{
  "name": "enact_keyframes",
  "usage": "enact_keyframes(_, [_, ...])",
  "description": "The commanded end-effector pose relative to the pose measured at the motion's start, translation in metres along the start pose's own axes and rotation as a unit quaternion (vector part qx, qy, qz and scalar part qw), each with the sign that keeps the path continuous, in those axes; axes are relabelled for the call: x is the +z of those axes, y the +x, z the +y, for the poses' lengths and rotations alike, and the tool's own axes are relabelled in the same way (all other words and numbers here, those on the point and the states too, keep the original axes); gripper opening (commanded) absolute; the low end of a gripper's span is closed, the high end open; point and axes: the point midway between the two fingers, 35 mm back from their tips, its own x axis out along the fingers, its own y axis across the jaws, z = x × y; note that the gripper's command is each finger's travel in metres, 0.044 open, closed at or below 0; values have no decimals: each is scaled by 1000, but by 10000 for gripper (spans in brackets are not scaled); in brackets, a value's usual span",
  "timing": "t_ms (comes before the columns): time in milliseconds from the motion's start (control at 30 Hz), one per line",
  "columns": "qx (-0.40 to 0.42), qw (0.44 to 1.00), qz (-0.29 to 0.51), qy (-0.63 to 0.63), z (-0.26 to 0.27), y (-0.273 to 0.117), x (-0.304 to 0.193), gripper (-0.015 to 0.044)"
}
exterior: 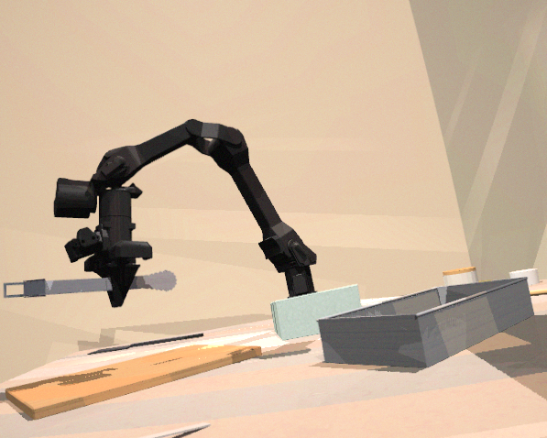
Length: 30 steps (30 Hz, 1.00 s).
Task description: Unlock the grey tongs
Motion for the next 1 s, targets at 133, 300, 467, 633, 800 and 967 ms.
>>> enact_keyframes(133, [-6,999,51,-1,0,-8,0,-150])
enact_keyframes(300, [-6,998,56,-1,0,-9,-1,-150])
enact_keyframes(467, [-6,998,56,-1,0,-9,-1,-150])
enact_keyframes(633, [-6,998,56,-1,0,-3,-1,-150])
enact_keyframes(800, [-6,998,56,-1,0,5,-1,-150])
enact_keyframes(967, [-6,998,56,-1,-1,13,-1,-150])
